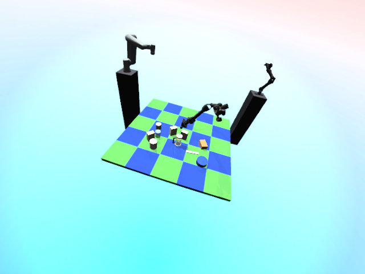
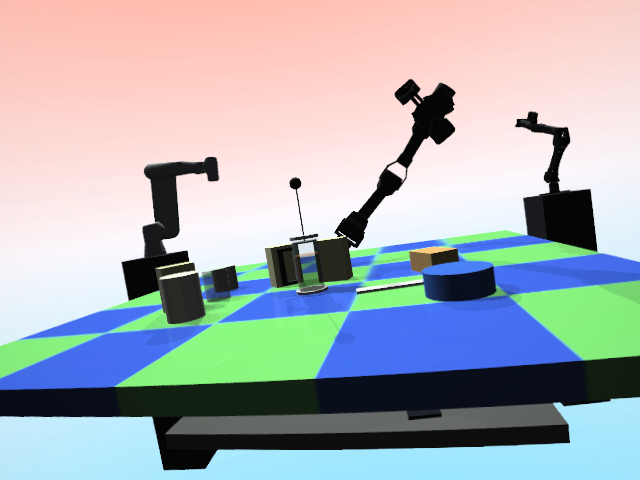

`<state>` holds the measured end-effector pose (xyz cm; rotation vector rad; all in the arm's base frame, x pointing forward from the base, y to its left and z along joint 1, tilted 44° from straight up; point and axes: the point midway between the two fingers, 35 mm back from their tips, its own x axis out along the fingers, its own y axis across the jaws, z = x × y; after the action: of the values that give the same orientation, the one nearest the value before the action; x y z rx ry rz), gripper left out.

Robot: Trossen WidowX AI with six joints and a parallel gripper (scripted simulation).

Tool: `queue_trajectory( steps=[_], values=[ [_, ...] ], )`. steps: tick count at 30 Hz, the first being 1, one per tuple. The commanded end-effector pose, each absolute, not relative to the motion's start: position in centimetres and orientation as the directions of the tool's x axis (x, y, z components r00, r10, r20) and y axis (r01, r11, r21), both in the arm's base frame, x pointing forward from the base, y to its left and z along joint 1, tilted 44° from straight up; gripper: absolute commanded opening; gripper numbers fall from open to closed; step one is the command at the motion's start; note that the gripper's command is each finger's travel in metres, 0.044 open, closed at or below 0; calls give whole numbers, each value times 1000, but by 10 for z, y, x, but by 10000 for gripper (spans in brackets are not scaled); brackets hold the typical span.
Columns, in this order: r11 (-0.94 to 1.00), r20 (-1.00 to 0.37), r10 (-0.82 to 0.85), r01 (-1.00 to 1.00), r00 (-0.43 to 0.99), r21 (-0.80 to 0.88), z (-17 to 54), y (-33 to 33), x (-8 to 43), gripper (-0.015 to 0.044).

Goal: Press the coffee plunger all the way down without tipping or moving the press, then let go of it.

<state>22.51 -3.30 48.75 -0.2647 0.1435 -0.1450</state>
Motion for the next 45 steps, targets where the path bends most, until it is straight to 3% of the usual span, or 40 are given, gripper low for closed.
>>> queue_trajectory(
  steps=[1, 6, 12, 16, 21, 45],
  values=[
    [974, -281, -143, 84, 949, -212, 441, -57, 272, 440],
    [998, -426, -65, 52, 902, -42, 381, -97, 313, 440],
    [972, -521, 47, 80, 852, 220, 314, -153, 327, 440],
    [898, -501, 169, 77, 849, 434, 271, -193, 323, 440],
    [738, -381, 269, 65, 885, 672, 227, -240, 302, 440],
    [730, -374, 272, 64, 887, 680, 180, -199, 312, 440]
  ],
)
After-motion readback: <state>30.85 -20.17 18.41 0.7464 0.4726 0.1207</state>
